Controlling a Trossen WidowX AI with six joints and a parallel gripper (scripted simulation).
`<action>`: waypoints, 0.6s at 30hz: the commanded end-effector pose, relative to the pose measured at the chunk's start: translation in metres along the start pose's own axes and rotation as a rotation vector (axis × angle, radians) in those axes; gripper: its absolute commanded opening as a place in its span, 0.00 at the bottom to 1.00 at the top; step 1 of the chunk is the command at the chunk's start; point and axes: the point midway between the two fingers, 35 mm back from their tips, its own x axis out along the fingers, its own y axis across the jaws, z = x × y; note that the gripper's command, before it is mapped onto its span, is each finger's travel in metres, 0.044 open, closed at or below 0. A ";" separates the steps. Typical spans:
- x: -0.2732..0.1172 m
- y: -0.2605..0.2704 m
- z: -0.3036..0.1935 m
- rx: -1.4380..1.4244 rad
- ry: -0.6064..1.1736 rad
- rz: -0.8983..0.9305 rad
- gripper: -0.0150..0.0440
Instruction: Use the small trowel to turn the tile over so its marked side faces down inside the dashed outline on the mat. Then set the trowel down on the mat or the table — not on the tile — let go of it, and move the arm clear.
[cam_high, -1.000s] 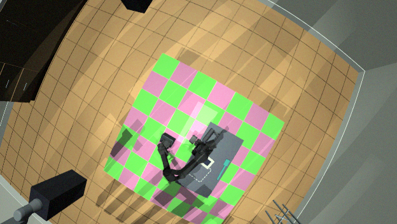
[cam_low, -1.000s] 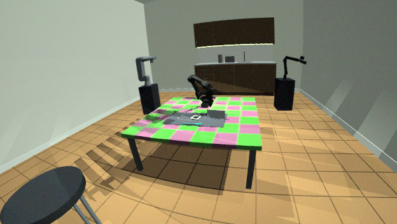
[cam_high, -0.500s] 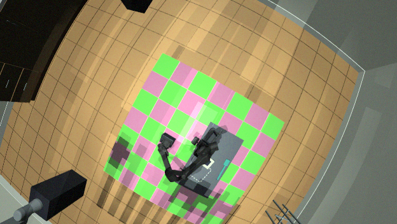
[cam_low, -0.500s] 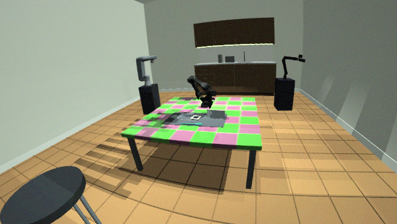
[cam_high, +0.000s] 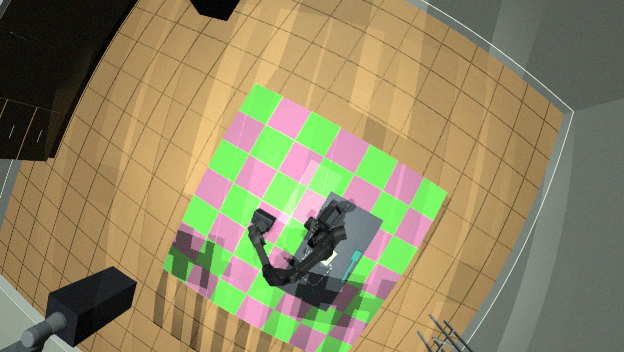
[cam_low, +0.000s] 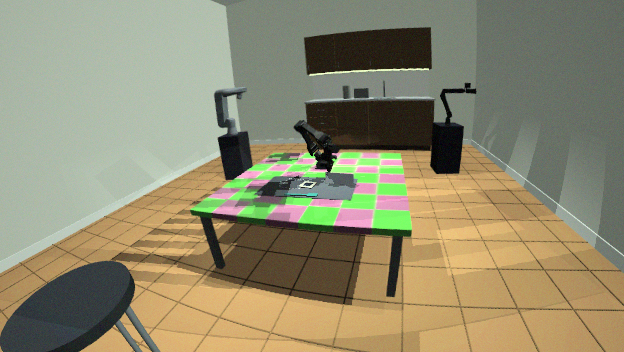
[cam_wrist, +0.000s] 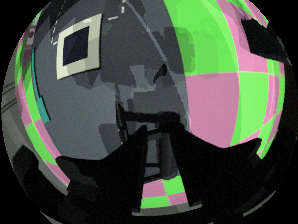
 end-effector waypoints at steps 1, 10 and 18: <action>-0.001 0.009 0.000 -0.002 -0.002 0.007 0.42; -0.001 0.028 0.001 -0.002 -0.002 0.008 0.42; -0.001 0.044 0.001 -0.001 -0.002 0.008 0.42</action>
